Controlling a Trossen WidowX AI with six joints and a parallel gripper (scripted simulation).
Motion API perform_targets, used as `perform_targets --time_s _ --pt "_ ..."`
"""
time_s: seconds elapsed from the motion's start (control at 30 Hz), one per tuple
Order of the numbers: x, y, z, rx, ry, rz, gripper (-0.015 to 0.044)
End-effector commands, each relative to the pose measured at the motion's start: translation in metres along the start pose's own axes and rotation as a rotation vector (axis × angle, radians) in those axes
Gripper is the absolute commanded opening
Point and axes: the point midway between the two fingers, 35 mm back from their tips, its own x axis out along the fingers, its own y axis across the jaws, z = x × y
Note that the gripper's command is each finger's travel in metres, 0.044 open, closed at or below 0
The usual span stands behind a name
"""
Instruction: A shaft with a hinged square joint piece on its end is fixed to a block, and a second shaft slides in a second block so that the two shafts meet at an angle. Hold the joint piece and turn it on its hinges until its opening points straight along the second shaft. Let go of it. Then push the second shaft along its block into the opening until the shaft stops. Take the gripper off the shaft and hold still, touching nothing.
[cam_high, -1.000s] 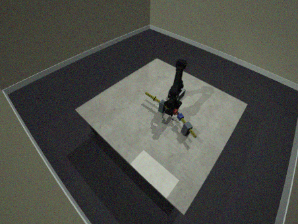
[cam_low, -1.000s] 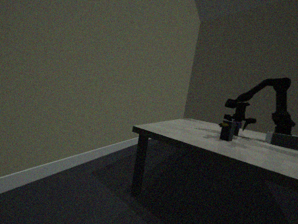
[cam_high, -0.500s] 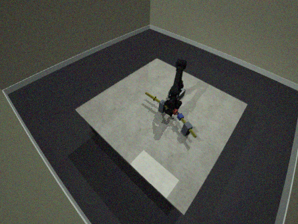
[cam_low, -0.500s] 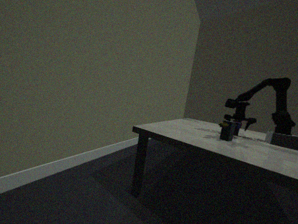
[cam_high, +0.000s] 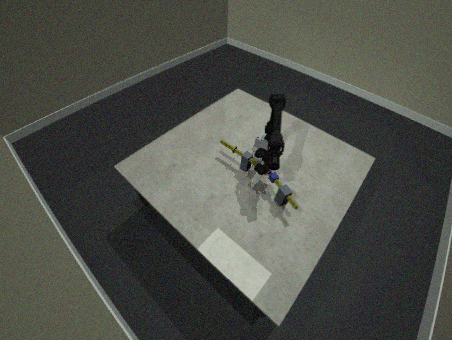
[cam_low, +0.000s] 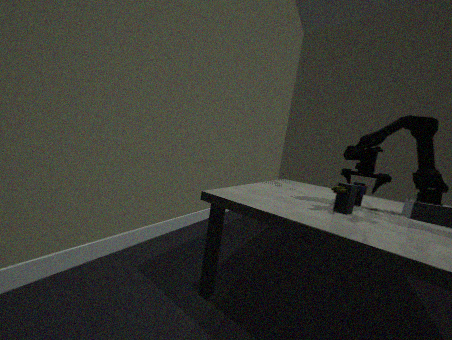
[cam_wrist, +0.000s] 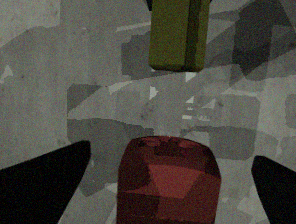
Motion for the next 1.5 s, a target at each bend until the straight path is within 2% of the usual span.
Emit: perform_targets --time_s 0.0,0.17,1.47 --pt "-0.001 0.001 0.002 0.006 -0.031 0.001 0.044" --pt "-0.005 0.002 0.002 -0.044 -0.024 0.0 0.044" --pt "-0.12 0.003 0.026 -1.375 0.128 0.103 0.044"
